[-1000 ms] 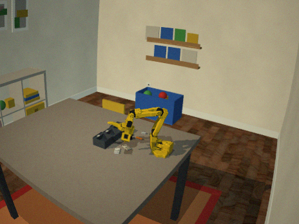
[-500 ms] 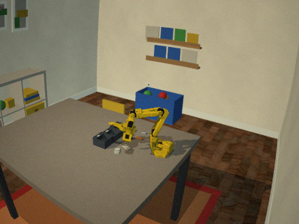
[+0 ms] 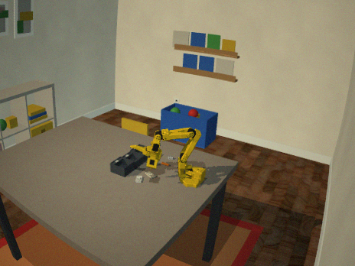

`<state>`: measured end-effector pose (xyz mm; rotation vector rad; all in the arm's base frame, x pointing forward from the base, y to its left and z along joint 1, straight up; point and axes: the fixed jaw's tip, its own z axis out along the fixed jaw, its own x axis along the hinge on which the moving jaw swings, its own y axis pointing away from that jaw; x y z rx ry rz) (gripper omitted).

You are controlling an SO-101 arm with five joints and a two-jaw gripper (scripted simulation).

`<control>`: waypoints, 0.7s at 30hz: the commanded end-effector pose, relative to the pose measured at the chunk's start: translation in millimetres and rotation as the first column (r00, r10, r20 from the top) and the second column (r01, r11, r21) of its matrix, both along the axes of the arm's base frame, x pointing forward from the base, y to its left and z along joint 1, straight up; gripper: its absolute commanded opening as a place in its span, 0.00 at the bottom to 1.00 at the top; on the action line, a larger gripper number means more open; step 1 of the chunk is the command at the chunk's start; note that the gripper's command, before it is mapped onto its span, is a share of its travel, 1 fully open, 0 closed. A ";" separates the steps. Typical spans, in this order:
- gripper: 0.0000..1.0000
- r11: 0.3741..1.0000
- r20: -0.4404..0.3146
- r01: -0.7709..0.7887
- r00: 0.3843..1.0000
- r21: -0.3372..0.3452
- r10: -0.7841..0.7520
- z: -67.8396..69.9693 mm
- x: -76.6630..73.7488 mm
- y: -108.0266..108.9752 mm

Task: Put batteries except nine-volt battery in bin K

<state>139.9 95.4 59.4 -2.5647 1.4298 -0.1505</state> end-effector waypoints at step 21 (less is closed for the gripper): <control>1.00 0.999 0.080 -0.002 0.997 0.053 -0.002 13.0 6.4 2.6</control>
